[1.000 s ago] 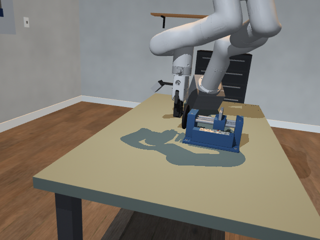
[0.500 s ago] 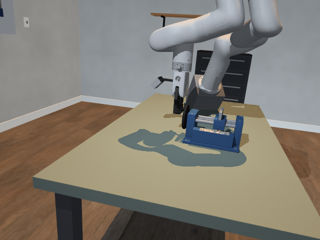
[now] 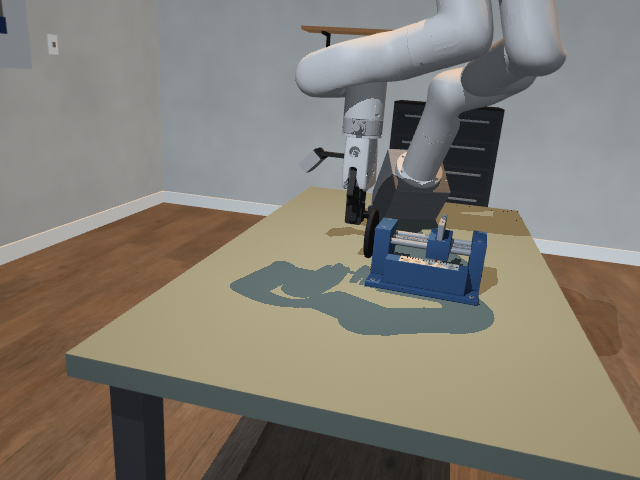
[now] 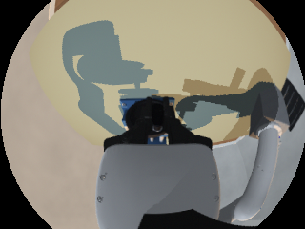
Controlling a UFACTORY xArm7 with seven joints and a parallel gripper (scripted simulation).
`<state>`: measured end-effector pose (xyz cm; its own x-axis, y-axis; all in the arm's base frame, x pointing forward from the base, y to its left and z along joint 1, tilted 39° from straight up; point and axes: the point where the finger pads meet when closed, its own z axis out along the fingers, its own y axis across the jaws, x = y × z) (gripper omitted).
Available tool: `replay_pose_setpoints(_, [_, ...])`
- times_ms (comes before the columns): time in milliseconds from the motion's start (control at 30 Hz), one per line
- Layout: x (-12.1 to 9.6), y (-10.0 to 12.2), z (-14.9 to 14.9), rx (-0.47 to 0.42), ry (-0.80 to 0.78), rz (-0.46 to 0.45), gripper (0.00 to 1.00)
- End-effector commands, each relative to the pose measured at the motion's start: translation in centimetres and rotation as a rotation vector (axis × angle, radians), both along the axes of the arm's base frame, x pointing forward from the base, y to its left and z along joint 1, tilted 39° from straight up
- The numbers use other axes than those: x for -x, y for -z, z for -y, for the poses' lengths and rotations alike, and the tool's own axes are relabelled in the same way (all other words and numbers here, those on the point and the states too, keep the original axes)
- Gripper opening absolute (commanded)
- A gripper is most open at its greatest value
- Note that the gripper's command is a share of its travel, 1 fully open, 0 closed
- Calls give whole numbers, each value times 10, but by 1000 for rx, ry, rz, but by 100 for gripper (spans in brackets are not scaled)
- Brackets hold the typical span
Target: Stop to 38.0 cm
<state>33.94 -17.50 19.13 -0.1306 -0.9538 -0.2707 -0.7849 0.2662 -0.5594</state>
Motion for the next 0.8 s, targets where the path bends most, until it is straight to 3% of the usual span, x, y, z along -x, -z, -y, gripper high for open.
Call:
replay_pose_setpoints(0, [-5,-7,4,1,2,3,6])
replay_pose_setpoints(500, [-31,-18,10,1,2,3,6])
replay_pose_setpoints(767, [-58,-5,10,1,2,3,6])
